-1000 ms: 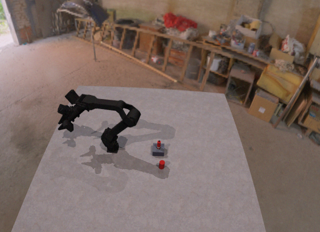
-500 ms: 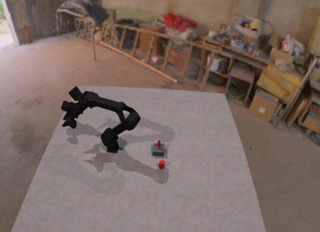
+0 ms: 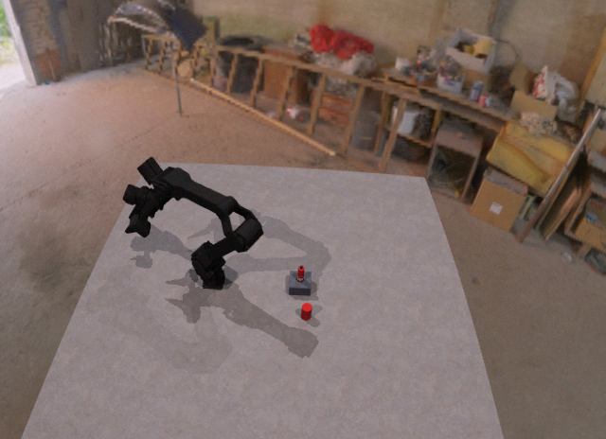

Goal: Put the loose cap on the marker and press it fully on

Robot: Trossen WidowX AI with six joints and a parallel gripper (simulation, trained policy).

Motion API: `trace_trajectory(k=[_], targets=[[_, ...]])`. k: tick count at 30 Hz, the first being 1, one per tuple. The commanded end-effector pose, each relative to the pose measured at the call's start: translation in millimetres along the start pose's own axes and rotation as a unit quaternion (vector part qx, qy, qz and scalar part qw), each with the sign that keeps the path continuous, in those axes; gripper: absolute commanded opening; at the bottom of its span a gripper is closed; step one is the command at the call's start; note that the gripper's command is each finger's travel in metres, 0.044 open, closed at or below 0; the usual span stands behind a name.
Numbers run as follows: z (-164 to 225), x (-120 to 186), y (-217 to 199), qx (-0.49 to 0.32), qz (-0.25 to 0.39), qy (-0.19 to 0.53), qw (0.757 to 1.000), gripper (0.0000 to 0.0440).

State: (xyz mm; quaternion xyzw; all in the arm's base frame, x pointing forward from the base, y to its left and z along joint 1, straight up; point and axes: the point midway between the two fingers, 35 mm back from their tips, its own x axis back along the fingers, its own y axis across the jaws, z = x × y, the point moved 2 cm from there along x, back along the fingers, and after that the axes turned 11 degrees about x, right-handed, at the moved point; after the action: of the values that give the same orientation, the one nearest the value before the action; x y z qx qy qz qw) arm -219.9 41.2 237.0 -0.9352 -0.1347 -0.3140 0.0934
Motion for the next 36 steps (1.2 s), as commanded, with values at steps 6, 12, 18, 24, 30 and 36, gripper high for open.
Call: trace_trajectory(k=[6,12,18,24,30,36], targets=[[7.5,13.0,-11.7,-0.011,0.027,0.017,0.999,0.0322],[13.7,21.2,-19.6,-0.022,0.044,0.031,0.998,0.0325],[20.0,29.6,-27.1,-0.033,0.061,0.044,0.997,0.0325],[26.4,38.2,-34.5,-0.045,0.077,0.056,0.994,0.0325],[32.8,47.0,-41.6,-0.057,0.093,0.069,0.992,0.0326],[39.2,56.0,-48.4,-0.068,0.109,0.081,0.988,0.0327]])
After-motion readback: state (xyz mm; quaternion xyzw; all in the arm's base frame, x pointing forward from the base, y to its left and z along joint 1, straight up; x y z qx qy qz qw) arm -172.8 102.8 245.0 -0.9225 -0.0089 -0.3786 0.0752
